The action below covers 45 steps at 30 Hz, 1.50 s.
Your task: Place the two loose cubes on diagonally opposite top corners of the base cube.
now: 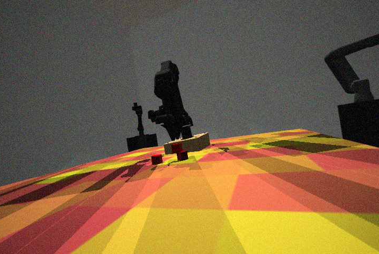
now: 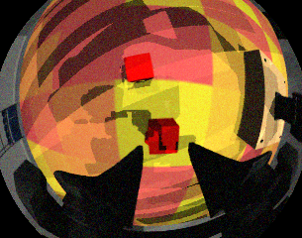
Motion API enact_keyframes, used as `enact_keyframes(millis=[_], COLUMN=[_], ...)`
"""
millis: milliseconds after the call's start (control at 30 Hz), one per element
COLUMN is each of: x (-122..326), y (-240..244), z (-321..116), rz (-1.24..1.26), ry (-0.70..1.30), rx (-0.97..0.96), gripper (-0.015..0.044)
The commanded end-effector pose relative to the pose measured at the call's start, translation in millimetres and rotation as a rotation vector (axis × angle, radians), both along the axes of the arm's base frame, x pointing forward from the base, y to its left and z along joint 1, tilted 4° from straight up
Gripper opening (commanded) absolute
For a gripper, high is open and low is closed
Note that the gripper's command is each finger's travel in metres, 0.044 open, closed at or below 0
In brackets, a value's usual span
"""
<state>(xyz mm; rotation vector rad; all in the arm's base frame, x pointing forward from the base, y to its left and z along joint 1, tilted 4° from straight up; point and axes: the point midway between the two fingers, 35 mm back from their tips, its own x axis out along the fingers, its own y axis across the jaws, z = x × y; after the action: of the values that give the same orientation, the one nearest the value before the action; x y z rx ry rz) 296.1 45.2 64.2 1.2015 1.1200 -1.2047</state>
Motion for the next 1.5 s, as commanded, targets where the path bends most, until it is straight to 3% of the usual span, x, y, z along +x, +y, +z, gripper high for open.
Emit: enact_keyframes(millis=[0,267,400,700,1467], x=[4.9,20.7,21.1,25.1,27.4], y=[-10.4,-74.6,-80.1,-84.3,-86.5], z=[7.0,48.5,52.0,-8.6,-40.5], rz=[0.018,0.120,0.129,0.129,0.129], ry=[-0.001,-0.003,-0.003,-0.003,-0.002], rx=[-0.001,-0.016,-0.017,-0.018,-0.018], gripper=[0.0265,0.0265,0.0265,0.0265,0.0265])
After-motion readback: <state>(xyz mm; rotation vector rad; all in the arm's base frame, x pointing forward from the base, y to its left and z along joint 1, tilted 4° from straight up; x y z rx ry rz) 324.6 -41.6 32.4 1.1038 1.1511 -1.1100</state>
